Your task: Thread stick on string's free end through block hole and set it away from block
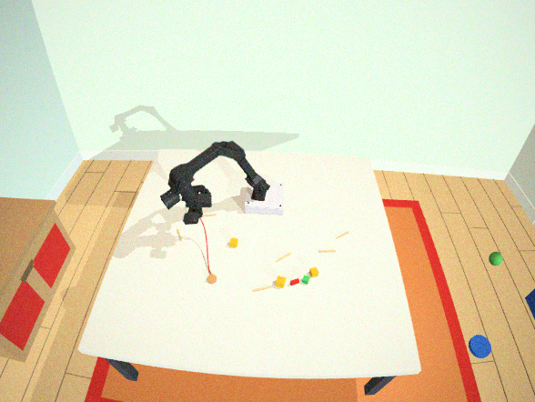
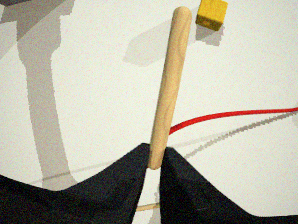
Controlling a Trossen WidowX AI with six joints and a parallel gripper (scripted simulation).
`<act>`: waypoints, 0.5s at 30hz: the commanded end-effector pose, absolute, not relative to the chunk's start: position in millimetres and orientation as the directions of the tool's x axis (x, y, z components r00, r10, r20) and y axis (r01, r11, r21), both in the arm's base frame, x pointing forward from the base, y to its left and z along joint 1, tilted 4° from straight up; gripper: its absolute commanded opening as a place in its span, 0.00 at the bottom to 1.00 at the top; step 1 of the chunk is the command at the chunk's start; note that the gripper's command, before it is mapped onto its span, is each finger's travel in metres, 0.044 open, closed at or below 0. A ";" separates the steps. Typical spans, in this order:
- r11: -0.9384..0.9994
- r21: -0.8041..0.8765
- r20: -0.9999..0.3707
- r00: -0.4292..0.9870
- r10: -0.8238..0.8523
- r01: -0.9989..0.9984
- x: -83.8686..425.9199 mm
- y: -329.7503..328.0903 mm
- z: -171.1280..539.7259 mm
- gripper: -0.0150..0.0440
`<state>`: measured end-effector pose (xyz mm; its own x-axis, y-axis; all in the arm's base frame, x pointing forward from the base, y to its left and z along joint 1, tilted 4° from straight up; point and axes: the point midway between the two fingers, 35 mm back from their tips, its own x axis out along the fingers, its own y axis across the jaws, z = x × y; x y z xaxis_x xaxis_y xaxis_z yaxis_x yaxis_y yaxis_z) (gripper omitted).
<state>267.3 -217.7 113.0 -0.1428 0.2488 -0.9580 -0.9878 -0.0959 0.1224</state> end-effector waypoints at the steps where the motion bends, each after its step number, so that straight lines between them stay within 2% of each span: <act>1: -0.200 0.091 -0.956 -0.142 0.258 -0.976 267.7 -217.8 111.8 0.25; 12: -0.534 -0.026 -0.956 -0.136 0.261 -0.845 268.0 -219.1 111.8 0.25; 15: -0.575 -0.042 -0.956 -0.135 0.262 -0.817 268.1 -219.3 111.8 0.25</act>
